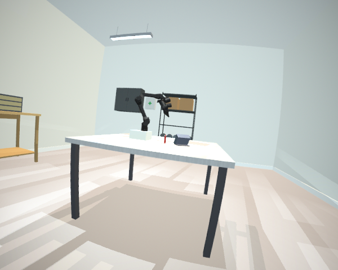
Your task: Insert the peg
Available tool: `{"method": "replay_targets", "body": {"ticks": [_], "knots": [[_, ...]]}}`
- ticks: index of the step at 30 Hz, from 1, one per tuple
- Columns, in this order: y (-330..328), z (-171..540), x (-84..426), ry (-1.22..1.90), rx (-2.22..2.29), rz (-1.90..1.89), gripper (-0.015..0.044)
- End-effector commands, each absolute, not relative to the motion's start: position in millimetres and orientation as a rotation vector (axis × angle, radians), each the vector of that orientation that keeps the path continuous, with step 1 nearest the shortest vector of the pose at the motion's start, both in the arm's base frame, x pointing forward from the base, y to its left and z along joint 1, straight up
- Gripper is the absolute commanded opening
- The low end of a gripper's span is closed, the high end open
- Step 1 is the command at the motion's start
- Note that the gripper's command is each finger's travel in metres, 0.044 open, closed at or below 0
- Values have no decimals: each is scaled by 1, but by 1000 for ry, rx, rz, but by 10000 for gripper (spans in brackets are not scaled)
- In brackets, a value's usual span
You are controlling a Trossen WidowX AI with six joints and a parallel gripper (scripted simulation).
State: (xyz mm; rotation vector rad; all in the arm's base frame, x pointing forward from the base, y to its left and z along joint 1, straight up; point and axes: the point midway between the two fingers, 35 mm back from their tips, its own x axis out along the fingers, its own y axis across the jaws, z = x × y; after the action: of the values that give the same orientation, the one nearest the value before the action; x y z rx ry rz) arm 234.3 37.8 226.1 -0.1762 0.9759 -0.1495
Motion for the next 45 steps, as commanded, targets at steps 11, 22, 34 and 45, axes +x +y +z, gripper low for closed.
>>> {"method": "replay_targets", "body": {"ticks": [11,22,34,45], "knots": [[14,198,256,1095,-161,-211,440],[-12,176,268,1193,-146,-240,440],[-43,151,274,1295,-104,-272,440],[-73,128,277,1379,-69,-258,440]]}}
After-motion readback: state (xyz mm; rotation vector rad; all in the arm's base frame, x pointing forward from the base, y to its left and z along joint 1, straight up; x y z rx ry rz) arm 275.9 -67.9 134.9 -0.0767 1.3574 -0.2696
